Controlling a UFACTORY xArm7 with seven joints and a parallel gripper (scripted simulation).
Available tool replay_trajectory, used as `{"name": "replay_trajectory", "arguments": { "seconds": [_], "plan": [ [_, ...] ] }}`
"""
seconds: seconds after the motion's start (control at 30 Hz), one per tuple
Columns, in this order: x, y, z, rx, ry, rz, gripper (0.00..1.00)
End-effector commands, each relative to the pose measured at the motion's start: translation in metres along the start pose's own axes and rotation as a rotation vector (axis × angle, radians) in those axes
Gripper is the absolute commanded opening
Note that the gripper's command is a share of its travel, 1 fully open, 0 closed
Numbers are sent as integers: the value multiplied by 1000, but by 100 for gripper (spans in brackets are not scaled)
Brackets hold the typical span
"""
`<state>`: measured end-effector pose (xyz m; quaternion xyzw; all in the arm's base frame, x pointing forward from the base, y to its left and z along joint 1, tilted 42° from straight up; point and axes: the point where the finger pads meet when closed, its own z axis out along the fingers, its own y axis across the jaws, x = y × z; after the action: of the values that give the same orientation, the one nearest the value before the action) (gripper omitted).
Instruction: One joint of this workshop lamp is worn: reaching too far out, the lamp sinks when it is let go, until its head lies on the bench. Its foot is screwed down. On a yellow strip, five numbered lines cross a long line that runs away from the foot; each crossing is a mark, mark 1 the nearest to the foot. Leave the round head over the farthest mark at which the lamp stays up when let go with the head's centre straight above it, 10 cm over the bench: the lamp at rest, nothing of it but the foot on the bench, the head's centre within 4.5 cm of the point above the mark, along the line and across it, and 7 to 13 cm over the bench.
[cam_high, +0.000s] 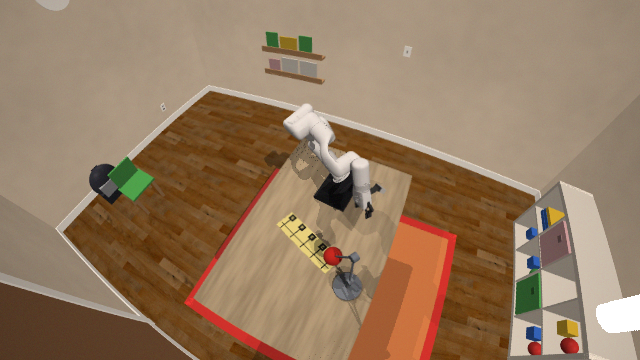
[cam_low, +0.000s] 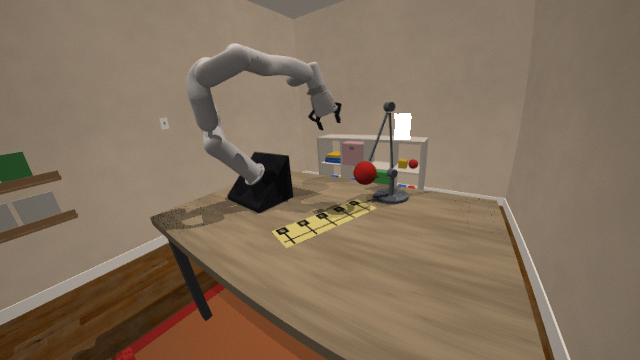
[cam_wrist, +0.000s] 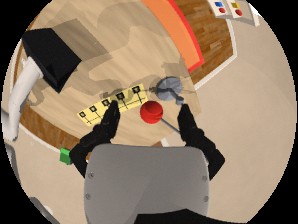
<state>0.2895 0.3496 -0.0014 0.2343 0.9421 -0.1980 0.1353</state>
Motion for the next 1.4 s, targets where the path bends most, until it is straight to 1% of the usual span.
{"name": "replay_trajectory", "arguments": {
  "seconds": [0.0, 0.03, 0.53, 0.6, 1.1, 1.17, 1.37],
  "plan": [
    [-4, 6, -3, -19, -11, -52, 100],
    [-4, 6, -3, -19, -11, -52, 100],
    [-18, 37, -11, -100, -86, -340, 100],
    [-18, 37, -11, -100, -86, -340, 100],
    [-22, 70, -22, -181, -161, -629, 100],
    [-22, 70, -22, -181, -161, -629, 100],
    [-20, 83, -28, -213, -191, -745, 100]
  ]
}}
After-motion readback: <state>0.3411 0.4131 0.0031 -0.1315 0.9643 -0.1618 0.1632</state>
